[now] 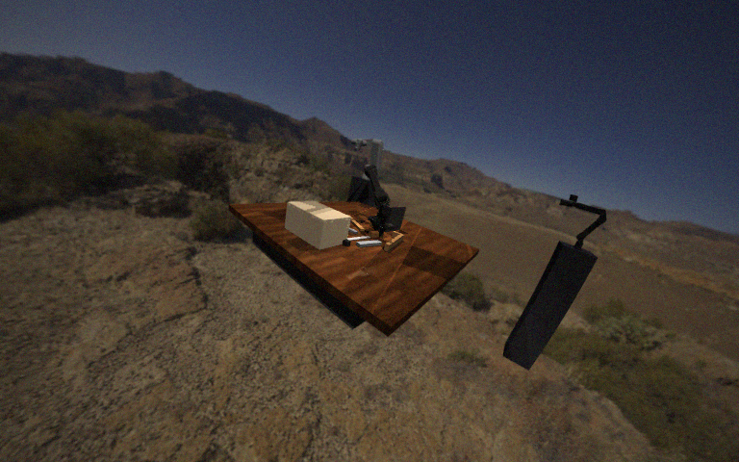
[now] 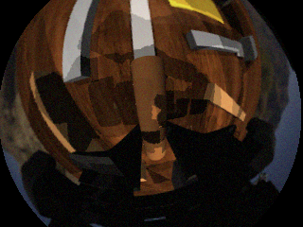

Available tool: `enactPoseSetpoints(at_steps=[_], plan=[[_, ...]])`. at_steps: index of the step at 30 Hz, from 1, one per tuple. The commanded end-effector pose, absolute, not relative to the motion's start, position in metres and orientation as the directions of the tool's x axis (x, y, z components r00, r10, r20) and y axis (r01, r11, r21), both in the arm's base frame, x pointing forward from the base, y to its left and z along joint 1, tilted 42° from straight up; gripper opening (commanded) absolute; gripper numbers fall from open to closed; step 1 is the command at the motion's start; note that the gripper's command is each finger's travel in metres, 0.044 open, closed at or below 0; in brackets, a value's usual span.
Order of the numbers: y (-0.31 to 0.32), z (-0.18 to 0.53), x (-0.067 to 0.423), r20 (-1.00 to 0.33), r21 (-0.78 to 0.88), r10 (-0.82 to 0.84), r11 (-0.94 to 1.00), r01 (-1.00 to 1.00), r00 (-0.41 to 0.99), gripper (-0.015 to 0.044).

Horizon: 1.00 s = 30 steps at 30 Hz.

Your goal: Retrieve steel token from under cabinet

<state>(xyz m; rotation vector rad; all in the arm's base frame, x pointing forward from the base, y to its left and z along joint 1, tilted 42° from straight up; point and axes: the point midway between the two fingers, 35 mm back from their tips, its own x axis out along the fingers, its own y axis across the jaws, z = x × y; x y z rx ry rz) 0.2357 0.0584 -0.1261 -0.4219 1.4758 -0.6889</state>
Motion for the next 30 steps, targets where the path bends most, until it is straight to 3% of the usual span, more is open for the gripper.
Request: enactPoseSetpoints(at_steps=[1,16,24,29,30], plan=[[0.054,-0.121,0.234,-0.757,-0.649,-0.652,0.744,0.156,-0.039,0.0],[0.044,-0.111,0.23,-0.756,-0.652,-0.654,0.745,0.141,-0.041,0.0],[0.045,-0.114,0.23,-0.756,-0.652,-0.653,0.744,0.142,-0.046,0.02],[0.045,-0.114,0.23,-0.756,-0.652,-0.653,0.745,0.142,-0.045,0.02],[0.045,-0.114,0.23,-0.756,-0.652,-0.653,0.745,0.142,-0.043,0.0226]])
